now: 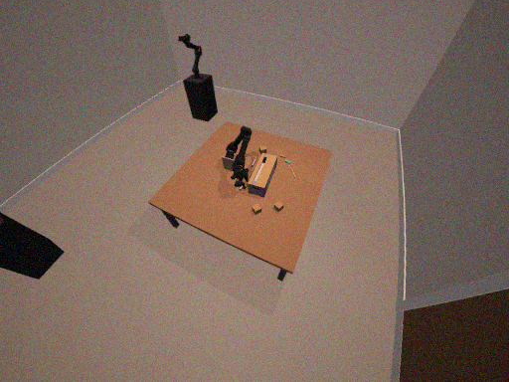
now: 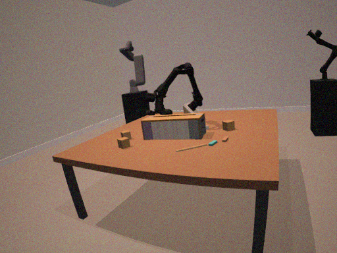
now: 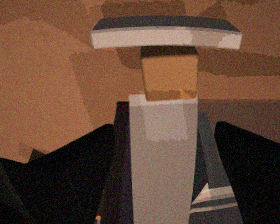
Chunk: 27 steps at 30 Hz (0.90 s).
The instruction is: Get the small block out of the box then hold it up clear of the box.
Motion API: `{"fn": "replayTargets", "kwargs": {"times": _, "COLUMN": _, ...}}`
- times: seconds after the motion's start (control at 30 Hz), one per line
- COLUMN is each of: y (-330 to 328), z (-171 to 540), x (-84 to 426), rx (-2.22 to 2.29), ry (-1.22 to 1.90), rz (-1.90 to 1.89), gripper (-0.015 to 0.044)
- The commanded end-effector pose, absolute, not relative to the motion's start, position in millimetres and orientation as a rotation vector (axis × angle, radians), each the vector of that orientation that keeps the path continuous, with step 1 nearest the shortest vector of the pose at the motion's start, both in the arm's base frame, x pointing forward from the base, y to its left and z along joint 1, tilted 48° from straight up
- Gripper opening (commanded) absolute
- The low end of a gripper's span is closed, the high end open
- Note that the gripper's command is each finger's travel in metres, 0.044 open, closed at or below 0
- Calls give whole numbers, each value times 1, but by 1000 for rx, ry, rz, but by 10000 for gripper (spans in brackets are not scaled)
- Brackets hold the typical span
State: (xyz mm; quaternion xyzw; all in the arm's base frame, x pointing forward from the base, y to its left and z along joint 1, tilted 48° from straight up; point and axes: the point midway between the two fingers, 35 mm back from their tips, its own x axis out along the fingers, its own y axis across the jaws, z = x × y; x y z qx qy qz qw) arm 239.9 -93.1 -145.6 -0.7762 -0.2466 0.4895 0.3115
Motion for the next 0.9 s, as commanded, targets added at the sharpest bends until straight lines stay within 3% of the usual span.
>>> {"fn": "replayTargets", "kwargs": {"times": 0.0, "y": -87, "z": -150, "x": 240, "rx": -2046, "ry": -648, "rz": 1287, "gripper": 285}}
{"fn": "replayTargets", "kwargs": {"times": 0.87, "y": -55, "z": -176, "x": 237, "rx": -2044, "ry": -651, "rz": 1284, "gripper": 285}}
